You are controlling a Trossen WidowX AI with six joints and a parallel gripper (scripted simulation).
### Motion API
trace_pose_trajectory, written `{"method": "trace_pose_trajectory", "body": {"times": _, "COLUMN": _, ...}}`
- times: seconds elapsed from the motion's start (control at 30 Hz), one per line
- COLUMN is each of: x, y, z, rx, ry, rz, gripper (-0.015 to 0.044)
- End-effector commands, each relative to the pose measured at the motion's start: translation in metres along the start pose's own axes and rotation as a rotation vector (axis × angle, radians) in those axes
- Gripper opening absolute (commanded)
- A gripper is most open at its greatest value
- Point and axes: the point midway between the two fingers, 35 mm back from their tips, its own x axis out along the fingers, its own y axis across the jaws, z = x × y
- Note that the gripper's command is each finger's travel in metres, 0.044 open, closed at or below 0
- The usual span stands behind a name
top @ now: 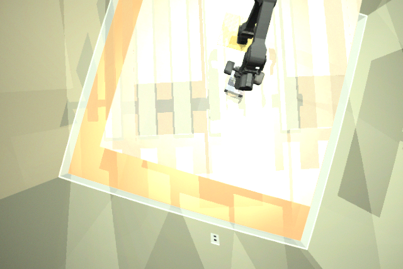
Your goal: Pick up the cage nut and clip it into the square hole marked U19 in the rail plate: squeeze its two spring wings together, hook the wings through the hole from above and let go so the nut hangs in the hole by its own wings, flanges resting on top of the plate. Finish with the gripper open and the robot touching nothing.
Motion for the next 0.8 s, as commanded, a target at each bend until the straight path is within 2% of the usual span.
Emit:
{"method": "trace_pose_trajectory", "body": {"times": 0.0, "x": -0.0001, "y": 0.0007, "z": 0.0000, "rx": -0.003, "ry": -0.001, "rz": 0.013, "gripper": 0.0023}}
{"method": "trace_pose_trajectory", "body": {"times": 0.77, "x": 0.0015, "y": 0.0023, "z": -0.0004, "rx": -0.003, "ry": -0.002, "rz": 0.012, "gripper": 0.0023}}
